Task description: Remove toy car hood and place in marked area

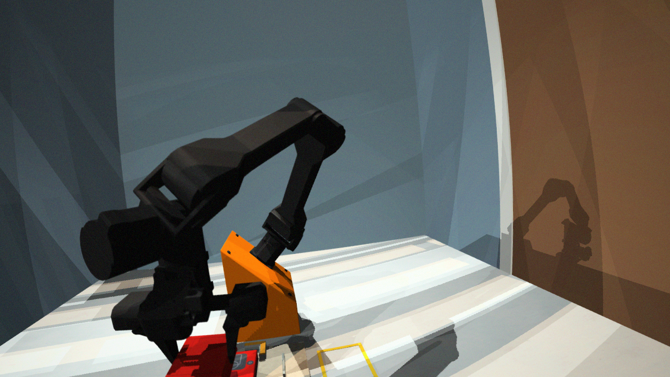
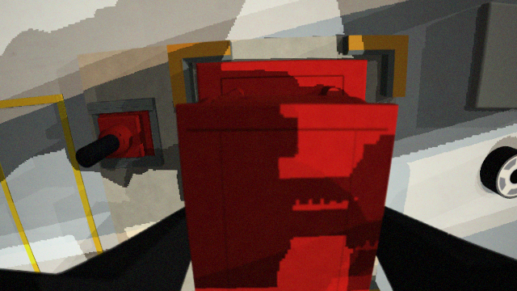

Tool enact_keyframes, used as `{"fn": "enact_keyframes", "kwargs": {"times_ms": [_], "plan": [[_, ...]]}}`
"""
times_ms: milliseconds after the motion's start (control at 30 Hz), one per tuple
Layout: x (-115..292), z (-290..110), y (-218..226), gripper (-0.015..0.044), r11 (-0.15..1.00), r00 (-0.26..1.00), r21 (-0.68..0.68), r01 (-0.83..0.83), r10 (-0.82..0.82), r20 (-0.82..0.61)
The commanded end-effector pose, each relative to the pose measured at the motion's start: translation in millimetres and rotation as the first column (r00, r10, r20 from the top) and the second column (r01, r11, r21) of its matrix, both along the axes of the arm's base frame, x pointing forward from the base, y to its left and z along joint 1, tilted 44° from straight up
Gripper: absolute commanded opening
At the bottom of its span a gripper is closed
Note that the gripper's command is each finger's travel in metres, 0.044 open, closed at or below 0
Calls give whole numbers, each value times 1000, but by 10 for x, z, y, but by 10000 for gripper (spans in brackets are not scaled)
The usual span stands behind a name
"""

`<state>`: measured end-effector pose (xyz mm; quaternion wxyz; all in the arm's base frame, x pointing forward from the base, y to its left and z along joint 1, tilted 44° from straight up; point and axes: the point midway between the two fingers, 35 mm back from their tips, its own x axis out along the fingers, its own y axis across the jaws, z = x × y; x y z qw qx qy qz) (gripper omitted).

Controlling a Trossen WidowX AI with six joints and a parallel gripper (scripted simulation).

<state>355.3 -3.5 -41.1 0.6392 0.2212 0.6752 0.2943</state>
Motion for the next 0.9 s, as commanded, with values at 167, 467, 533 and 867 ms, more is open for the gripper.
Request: {"fn": "enact_keyframes", "kwargs": {"times_ms": [167,467,533,867], "plan": [[-19,331,292,0,1000,1000,-6,-2,2,9],[-111,648,591,0,1000,1000,-9,-3,3,10],[-139,713,655,0,1000,1000,-9,-3,3,10],[-315,1025,959,0,1000,1000,-5,-5,5,11]]}}
